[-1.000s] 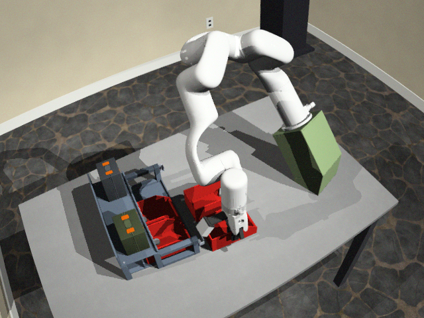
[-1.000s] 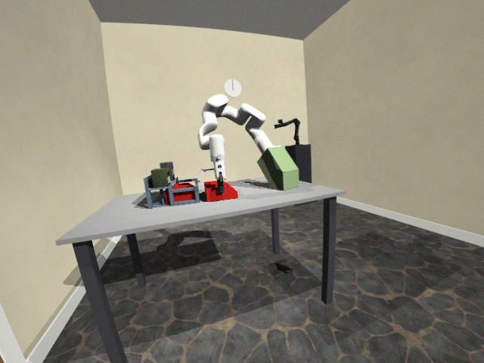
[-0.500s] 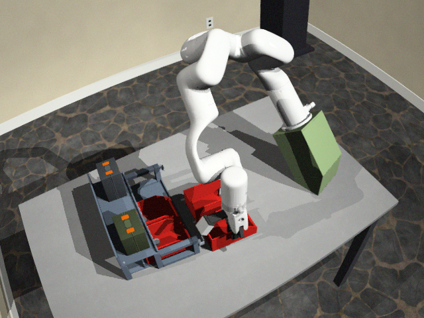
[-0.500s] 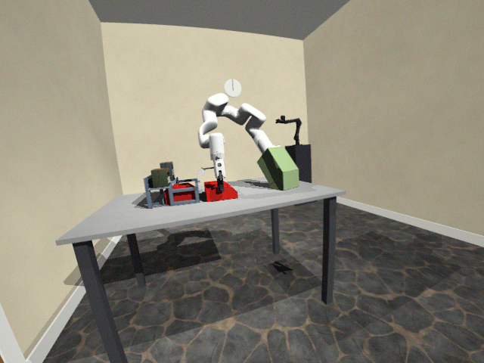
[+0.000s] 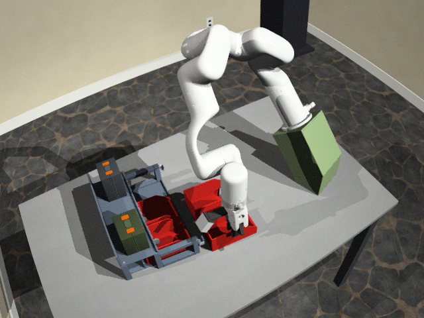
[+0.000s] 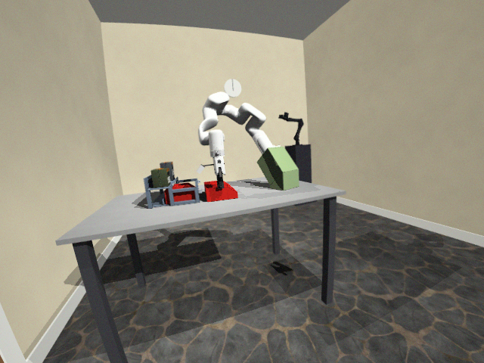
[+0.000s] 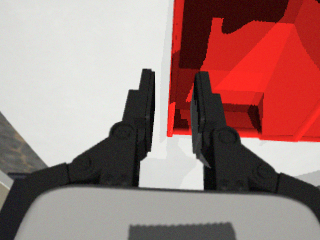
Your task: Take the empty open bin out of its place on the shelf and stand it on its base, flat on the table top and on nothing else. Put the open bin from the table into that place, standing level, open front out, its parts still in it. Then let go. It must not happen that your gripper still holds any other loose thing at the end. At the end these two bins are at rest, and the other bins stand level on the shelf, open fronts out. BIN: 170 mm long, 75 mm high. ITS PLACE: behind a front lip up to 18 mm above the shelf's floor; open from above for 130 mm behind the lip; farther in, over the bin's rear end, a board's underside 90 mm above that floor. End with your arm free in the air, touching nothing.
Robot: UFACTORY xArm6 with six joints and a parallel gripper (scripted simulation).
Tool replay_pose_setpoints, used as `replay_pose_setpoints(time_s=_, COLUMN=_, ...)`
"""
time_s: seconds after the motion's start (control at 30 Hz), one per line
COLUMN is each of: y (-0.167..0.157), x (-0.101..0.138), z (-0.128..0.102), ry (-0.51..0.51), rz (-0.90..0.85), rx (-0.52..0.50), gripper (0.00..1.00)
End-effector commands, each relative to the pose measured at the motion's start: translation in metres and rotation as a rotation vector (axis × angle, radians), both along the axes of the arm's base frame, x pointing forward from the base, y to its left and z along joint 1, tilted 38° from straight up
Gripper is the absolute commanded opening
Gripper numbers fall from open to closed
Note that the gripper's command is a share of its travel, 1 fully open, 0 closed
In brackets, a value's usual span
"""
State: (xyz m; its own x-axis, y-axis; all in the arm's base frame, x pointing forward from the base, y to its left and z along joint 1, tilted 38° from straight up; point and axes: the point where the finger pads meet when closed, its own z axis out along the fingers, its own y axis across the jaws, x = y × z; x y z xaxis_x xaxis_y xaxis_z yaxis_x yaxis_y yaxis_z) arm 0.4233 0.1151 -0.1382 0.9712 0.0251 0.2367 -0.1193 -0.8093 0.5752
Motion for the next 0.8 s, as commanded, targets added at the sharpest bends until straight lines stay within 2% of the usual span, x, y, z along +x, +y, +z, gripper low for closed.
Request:
replay_pose_setpoints(time_s=0.0, y=0.006, x=-0.001, z=0.007, ry=-0.002, rz=0.001, rx=0.002, gripper=0.26)
replay_pose_setpoints(time_s=0.77, y=0.027, x=-0.008, z=0.035, ry=-0.002, rz=0.001, rx=0.002, gripper=0.26)
